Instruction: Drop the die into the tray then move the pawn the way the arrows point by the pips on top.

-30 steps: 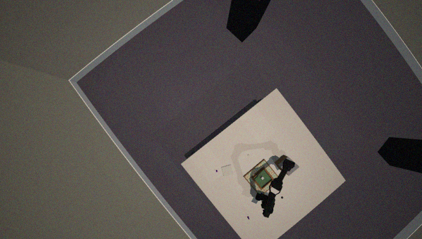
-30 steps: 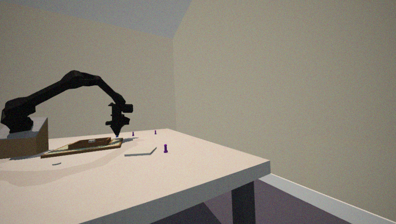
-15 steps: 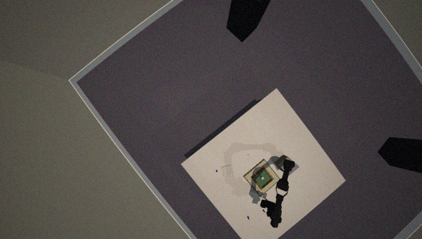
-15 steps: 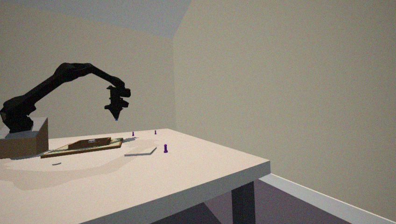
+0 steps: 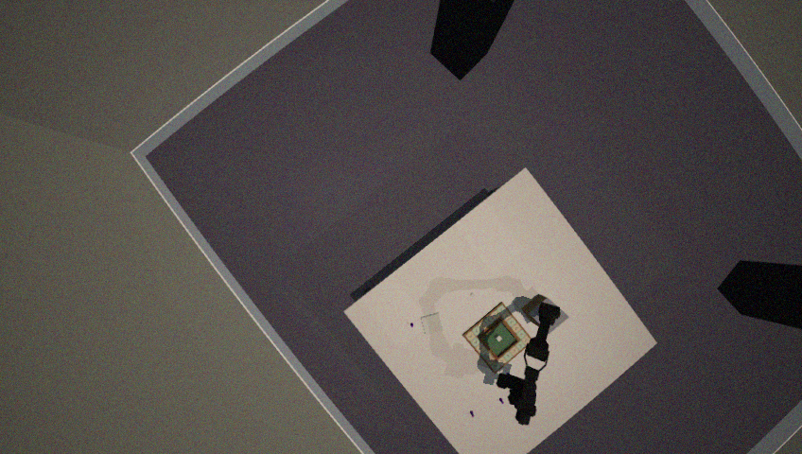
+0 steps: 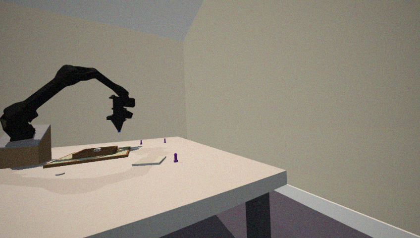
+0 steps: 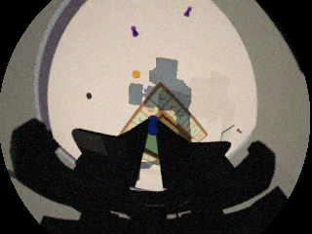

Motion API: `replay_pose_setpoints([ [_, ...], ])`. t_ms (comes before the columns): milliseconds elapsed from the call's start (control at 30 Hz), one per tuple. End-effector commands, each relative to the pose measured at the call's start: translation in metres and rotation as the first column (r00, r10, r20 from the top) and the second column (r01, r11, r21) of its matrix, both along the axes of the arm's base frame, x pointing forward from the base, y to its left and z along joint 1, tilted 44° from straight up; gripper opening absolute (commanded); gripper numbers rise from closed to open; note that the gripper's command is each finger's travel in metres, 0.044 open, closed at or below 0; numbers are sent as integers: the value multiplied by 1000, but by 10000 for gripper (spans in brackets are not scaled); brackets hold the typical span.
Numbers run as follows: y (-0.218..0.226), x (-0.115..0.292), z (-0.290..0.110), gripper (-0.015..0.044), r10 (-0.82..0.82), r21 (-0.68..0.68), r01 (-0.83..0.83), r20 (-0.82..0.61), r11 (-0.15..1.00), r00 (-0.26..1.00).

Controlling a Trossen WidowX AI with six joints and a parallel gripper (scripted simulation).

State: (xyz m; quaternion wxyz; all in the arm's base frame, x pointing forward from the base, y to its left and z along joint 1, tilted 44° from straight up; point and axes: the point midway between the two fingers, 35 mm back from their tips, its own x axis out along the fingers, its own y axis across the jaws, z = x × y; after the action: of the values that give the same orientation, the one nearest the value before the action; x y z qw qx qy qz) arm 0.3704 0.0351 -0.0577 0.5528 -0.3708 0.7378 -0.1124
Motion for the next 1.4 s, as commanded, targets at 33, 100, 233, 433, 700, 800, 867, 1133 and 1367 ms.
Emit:
replay_pose_setpoints([
  [33,-5,-12,-8,0,-5,3,5,-1,1000,1000],
  [100,-8,-18,-11,0,-5,2,5,-1,1000,1000],
  [233,-12,-28,-17,0,-3,4,3,-2,1000,1000],
  [433,-19,-45,-26,0,-3,4,3,-3,1000,1000],
  [700,-28,-67,-35,0,-5,1,5,-4,1000,1000],
  [800,-30,-68,-37,0,-5,1,5,-4,1000,1000],
  [867,-34,-69,-42,0,-4,1,4,-4,1000,1000],
  [1133,-52,-72,-61,0,-5,0,5,-4,1000,1000],
  [1367,-54,-73,-63,0,-5,0,5,-4,1000,1000],
])
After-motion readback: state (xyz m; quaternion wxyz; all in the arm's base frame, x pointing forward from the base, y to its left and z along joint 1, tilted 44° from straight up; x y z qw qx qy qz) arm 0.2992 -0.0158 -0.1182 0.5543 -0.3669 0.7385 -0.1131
